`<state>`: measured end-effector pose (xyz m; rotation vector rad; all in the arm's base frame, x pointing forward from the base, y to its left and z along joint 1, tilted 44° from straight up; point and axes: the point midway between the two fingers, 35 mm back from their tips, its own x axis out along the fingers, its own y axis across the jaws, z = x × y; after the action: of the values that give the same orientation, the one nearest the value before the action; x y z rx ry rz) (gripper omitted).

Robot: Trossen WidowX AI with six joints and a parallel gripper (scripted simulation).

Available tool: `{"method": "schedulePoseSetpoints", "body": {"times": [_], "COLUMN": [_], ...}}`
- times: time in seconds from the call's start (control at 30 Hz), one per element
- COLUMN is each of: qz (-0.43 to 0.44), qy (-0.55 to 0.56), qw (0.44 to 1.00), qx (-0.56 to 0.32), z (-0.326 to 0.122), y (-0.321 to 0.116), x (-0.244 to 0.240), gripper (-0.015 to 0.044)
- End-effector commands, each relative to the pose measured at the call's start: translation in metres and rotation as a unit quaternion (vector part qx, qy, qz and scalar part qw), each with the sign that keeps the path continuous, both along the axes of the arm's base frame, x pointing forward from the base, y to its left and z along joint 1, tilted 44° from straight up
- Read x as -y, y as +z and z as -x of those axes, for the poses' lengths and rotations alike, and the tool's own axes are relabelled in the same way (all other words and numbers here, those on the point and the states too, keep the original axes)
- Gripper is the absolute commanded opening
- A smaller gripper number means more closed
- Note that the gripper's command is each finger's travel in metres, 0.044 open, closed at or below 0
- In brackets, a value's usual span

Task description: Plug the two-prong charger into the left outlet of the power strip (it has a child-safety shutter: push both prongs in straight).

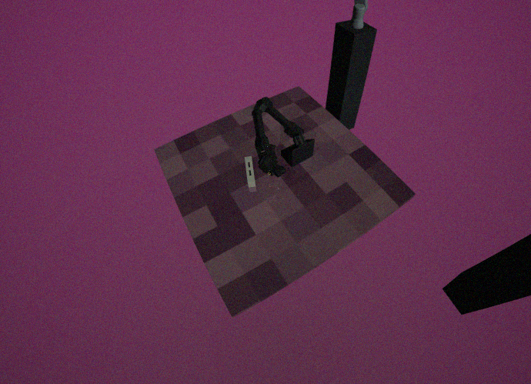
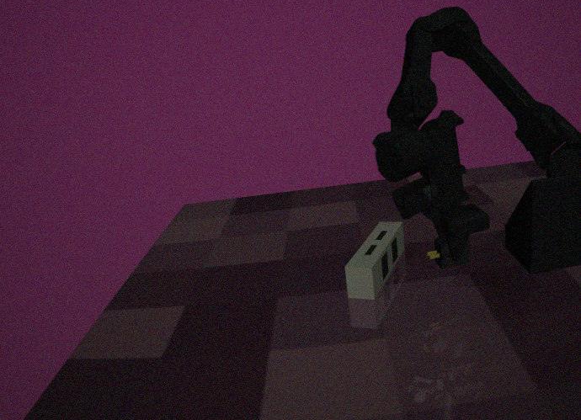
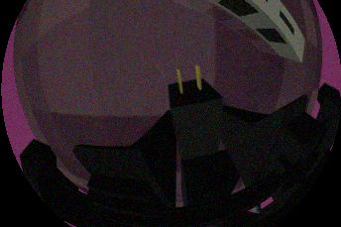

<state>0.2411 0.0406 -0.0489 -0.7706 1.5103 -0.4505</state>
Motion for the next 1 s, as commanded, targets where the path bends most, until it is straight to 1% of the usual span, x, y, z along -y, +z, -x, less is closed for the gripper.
{"method": "schedulePoseSetpoints", "body": {"times": [0.0, 0.4, 0.8, 0.97], "qz": [-0.002, -0.016, -0.028, -0.028], "qy": [-0.005, -0.074, -0.155, -0.157], "qw": [1.000, 0.995, 0.976, 0.975], "qx": [0.003, 0.071, 0.150, 0.152], "z": [0.002, -0.006, -0.014, -0.018], "y": [0.006, -0.001, -0.008, -0.007], "x": [-0.005, 0.012, 0.034, 0.035], "gripper": [0.0000, 0.0000, 0.0000, 0.0000]}}
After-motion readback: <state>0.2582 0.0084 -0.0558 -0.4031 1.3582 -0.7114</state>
